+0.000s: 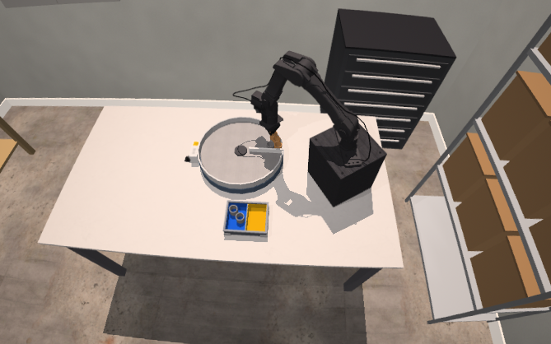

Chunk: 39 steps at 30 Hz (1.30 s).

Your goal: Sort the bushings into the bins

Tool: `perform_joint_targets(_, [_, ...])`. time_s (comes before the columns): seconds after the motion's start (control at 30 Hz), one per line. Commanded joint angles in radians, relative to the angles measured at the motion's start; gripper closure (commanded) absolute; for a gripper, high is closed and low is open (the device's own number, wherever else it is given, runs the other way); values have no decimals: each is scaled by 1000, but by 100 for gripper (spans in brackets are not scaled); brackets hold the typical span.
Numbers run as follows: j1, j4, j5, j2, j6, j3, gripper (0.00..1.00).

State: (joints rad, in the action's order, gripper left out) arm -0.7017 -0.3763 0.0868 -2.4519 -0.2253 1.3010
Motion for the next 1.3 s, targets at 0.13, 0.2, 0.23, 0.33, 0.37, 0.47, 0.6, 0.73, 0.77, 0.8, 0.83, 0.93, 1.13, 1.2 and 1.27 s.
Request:
perform_joint_targets(0.13, [2,-3,3,7,-6,23,86])
perform_joint_targets(0.2, [2,-3,3,7,-6,23,86])
perform_joint_targets(0.23, [2,-3,3,7,-6,23,86])
perform_joint_targets(0.33, [2,-3,3,7,-6,23,86])
perform_joint_targets(0.37, [2,-3,3,7,-6,23,86])
perform_joint_targets(0.47, [2,-3,3,7,-6,23,86])
perform_joint_targets(0.6, [2,-3,3,7,-6,23,86])
perform_joint_targets(0.73, [2,-3,3,6,-6,23,86])
perform_joint_targets(0.77, [2,-1,3,3,-6,24,86])
perform_joint_targets(0.8, [2,4,3,-5,-7,25,86])
perform_joint_targets(0.83, [3,12,3,-13,-7,26,86])
perform_joint_targets(0.93, [5,25,3,-23,-8,27,86])
perform_joint_targets(1.13, [11,41,3,-45,-9,33,86])
perform_joint_targets(1.2, [12,48,3,-54,-10,35,86])
perform_joint_targets(1.27, [12,53,3,-61,-10,37,86])
